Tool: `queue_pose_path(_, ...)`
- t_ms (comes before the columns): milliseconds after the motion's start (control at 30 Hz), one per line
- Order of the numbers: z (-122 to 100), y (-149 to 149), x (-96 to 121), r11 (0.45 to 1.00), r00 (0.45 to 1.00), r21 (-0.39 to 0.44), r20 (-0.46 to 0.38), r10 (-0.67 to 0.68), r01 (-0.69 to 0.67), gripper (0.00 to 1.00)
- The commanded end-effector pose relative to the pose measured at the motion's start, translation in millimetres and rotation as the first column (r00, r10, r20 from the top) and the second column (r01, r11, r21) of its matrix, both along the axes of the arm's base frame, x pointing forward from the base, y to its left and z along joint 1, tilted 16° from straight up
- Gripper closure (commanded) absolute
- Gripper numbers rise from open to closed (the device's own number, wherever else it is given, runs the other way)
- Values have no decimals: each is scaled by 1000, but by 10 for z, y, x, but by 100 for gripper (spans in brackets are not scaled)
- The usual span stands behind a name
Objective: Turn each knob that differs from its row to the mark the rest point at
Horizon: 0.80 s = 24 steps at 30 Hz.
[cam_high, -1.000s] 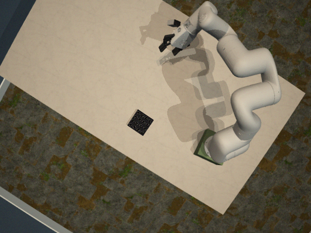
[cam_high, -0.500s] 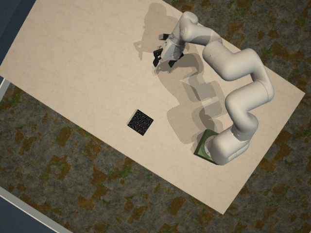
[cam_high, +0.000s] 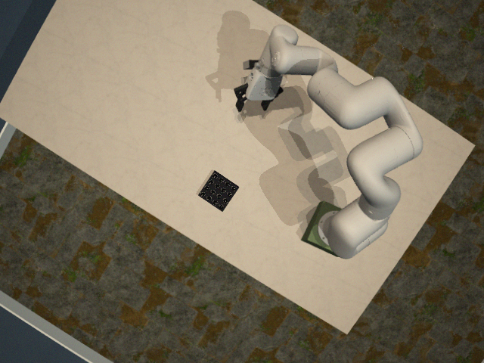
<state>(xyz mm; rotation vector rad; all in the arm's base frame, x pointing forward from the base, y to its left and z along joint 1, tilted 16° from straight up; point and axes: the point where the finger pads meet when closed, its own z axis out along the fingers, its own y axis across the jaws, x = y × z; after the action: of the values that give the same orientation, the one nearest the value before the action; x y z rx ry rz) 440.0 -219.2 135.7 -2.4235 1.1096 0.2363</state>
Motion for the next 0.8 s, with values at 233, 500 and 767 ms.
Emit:
queue_pose_path(233, -151, 176, -10, 998, 997, -52, -63, 39, -43, 0)
queue_pose_path(500, -403, 446, -45, 982, 983, -146, -157, 99, -123, 0)
queue_pose_path(767, -443, 493, -50, 977, 979, -163, -171, 110, -138, 0)
